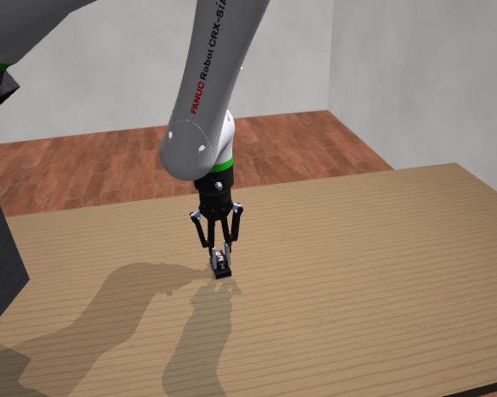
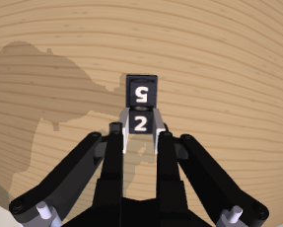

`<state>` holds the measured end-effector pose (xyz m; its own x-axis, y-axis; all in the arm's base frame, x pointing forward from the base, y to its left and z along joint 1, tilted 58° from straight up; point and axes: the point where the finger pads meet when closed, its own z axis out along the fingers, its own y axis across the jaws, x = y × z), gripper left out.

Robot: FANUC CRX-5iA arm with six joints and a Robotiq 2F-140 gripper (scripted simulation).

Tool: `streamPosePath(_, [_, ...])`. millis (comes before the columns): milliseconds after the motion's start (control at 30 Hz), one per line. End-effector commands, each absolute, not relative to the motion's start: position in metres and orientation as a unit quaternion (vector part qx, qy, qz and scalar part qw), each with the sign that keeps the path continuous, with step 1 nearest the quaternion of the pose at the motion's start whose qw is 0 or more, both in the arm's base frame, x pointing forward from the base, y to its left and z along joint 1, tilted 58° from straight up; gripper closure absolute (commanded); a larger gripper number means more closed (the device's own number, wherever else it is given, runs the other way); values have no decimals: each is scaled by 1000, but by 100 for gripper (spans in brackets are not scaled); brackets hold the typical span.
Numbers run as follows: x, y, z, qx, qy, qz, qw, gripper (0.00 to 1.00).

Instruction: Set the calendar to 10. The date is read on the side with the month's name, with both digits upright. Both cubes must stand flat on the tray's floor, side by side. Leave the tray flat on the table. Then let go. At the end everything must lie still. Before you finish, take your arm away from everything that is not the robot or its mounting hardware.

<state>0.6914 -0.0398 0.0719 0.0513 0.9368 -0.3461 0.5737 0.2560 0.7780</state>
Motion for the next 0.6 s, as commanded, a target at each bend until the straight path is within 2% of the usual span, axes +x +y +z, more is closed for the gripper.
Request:
streamPosePath(0, [691,-40,72,574,657,205,442,84])
streamPosePath(567, [695,-41,70,574,657,205,442,84])
